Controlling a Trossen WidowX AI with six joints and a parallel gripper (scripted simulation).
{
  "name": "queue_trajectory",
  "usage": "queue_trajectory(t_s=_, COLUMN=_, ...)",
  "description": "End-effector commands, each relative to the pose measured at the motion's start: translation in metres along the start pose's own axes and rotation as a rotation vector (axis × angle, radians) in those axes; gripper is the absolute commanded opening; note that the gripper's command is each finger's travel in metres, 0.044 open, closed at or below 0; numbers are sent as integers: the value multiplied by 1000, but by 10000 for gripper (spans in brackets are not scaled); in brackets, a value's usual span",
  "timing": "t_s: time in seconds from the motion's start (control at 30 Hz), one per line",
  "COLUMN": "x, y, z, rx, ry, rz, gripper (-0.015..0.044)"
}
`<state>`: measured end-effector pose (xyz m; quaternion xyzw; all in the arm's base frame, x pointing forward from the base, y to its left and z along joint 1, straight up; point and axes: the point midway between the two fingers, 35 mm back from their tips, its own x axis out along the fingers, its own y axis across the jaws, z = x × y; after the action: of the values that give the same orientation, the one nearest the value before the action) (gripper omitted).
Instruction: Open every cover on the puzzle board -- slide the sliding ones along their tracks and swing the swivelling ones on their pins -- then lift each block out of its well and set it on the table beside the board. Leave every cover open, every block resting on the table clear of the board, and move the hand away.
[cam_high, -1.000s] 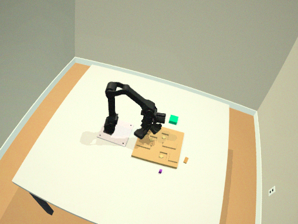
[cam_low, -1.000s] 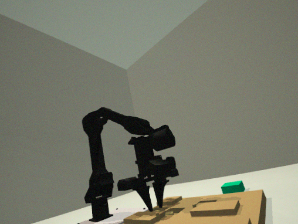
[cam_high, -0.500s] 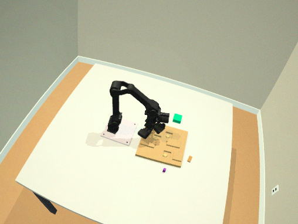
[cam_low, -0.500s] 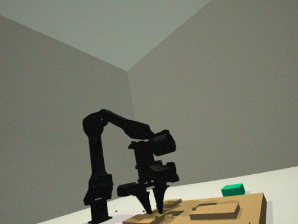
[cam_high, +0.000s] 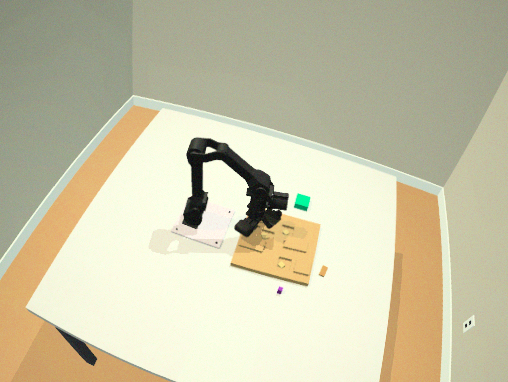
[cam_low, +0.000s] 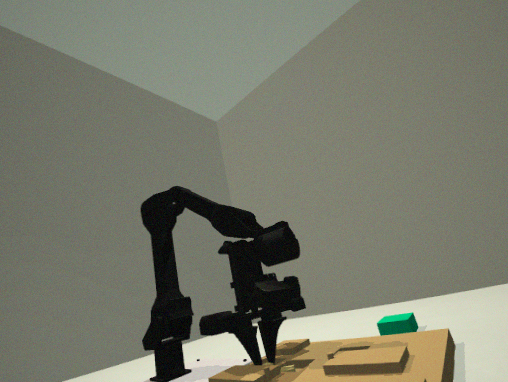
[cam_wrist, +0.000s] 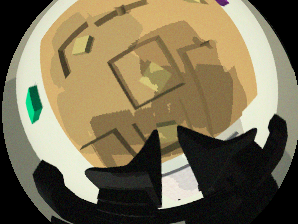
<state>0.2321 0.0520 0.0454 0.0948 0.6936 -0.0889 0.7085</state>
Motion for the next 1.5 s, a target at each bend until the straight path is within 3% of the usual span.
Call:
queue_trajectory(t_s=0.0, x=-2, y=0, z=0, rx=0, ry=0, rz=0, gripper=80)
queue_trajectory(t_s=1.47, x=-63, y=-2, z=1, rx=2, ry=4, rz=0, gripper=80)
